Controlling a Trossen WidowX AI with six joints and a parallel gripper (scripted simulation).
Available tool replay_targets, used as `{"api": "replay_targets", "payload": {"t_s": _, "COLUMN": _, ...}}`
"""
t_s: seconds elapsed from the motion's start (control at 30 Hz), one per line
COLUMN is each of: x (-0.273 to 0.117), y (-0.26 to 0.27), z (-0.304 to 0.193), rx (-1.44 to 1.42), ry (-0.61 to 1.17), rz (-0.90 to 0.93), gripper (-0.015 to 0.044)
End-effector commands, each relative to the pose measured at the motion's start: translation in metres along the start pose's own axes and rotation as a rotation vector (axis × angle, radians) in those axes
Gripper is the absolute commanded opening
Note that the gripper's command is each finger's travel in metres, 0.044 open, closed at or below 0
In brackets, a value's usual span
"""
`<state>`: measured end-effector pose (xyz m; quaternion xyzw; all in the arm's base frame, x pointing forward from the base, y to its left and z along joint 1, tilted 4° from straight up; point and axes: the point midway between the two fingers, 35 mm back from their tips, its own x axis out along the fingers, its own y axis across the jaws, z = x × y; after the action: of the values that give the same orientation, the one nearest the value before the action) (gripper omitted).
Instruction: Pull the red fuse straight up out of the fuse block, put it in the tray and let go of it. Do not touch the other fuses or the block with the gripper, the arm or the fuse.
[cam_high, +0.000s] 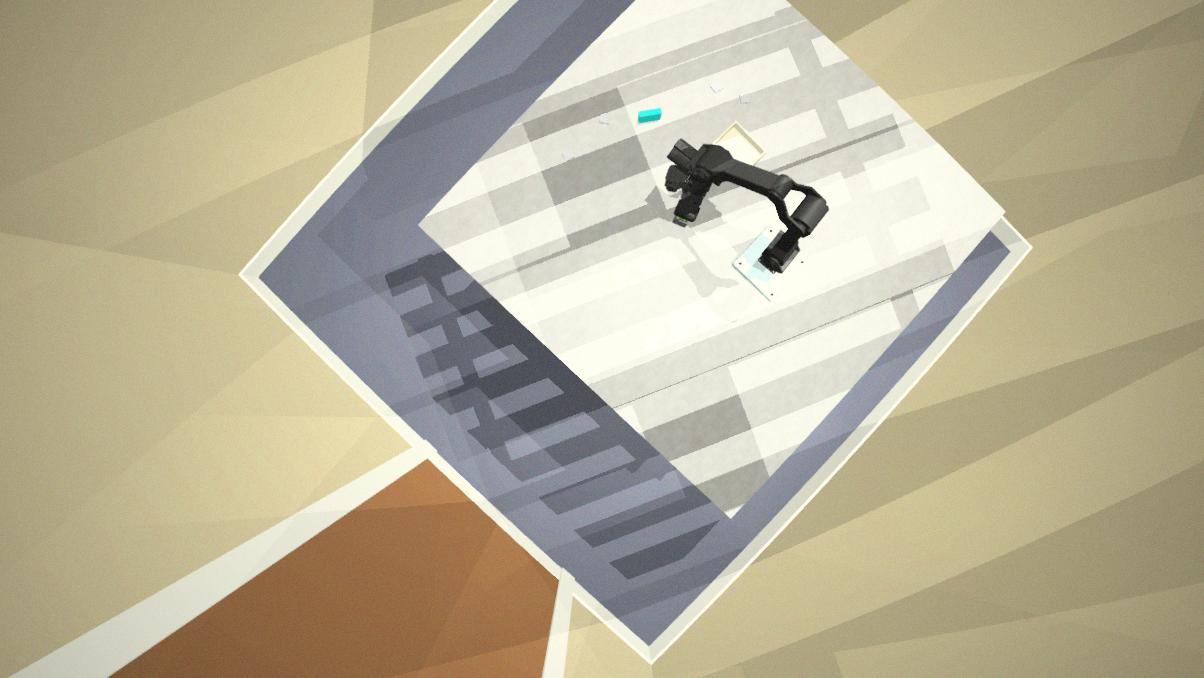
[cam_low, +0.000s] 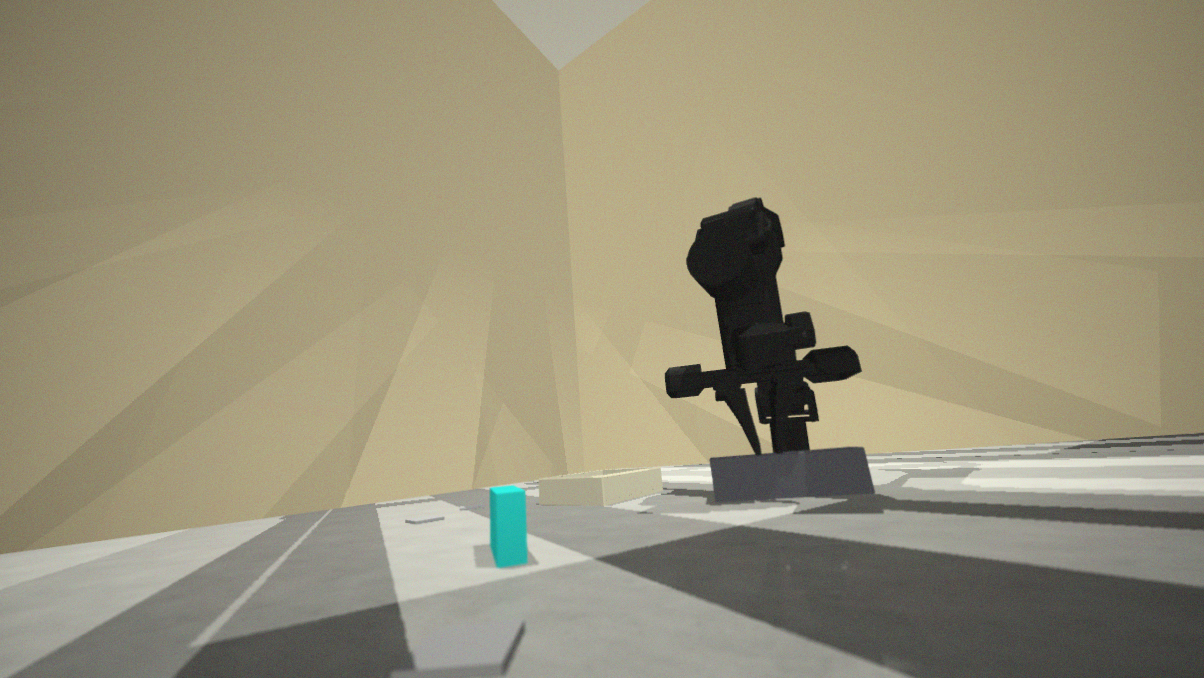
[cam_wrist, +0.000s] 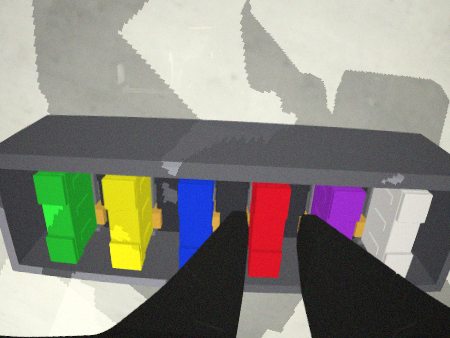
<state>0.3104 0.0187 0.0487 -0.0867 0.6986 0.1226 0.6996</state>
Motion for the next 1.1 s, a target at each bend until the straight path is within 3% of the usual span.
{"api": "replay_targets", "payload": {"t_s": 0.0, "x": 0.0028, "y": 0.0009, "z": -0.0011, "rx": -0.003, "ry": 0.003, "rz": 0.005, "gripper": 0.0074}}
{"api": "replay_targets", "payload": {"t_s": 0.13, "x": 0.0028, "y": 0.0009, "z": -0.0011, "rx": -0.003, "ry": 0.003, "rz": 0.005, "gripper": 0.0074}}
{"api": "replay_targets", "payload": {"t_s": 0.5, "x": 0.0017, "y": 0.0002, "z": -0.0009, "rx": 0.000, "ry": 0.003, "rz": 0.001, "gripper": 0.0001}}
{"api": "replay_targets", "payload": {"t_s": 1.07, "x": -0.0049, "y": 0.0001, "z": -0.0005, "rx": -0.001, "ry": 0.003, "rz": 0.002, "gripper": 0.0000}}
